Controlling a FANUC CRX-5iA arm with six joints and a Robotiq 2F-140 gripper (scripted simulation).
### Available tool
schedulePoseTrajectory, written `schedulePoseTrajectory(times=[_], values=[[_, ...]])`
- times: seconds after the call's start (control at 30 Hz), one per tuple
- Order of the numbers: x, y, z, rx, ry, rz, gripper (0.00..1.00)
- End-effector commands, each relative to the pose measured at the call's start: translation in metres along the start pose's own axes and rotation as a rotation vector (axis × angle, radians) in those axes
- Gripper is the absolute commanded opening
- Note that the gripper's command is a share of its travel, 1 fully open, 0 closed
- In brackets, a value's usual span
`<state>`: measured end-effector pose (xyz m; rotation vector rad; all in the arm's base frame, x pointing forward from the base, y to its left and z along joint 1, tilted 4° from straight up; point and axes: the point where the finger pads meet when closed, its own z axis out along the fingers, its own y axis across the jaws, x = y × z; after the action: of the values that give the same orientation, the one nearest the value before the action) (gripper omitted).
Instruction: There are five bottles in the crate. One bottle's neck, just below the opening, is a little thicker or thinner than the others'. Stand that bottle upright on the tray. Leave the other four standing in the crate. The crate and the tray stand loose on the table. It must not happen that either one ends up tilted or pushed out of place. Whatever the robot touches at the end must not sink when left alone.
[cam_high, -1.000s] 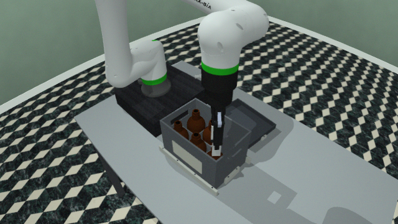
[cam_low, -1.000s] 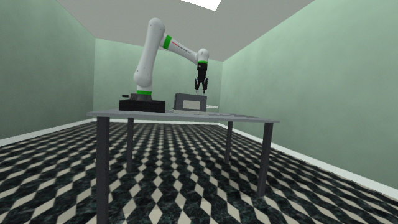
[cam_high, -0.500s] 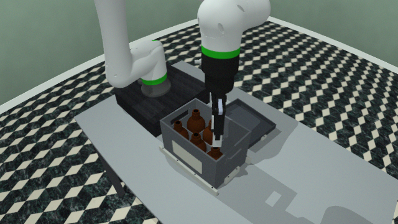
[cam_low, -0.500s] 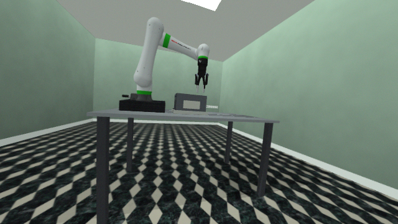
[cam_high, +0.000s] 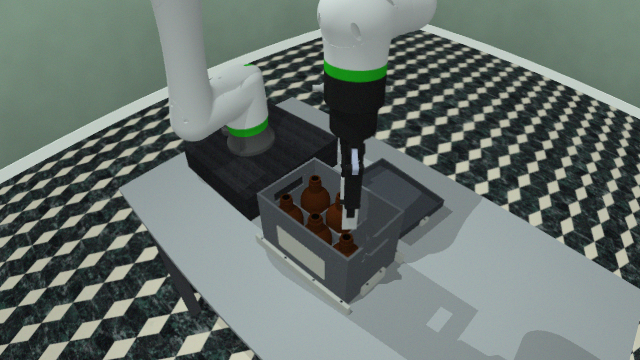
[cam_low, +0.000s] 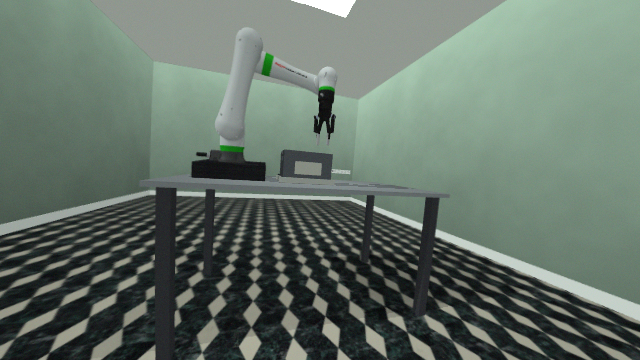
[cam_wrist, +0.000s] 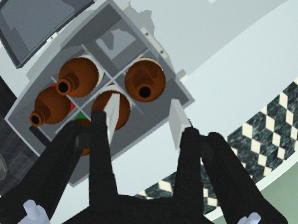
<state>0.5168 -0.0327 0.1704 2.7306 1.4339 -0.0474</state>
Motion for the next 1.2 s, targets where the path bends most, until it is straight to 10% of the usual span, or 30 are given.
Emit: schedulePoseTrajectory(times=[0.0, 0.03, 1.17], values=[[0.0001, 0.0004, -0.0011, -0.002, 0.001, 0.000, 0.44], [0.0001, 0.0004, -0.0011, -0.002, 0.001, 0.000, 0.10], [0.0009, -0.0002, -0.0011, -0.002, 0.001, 0.000, 0.10]])
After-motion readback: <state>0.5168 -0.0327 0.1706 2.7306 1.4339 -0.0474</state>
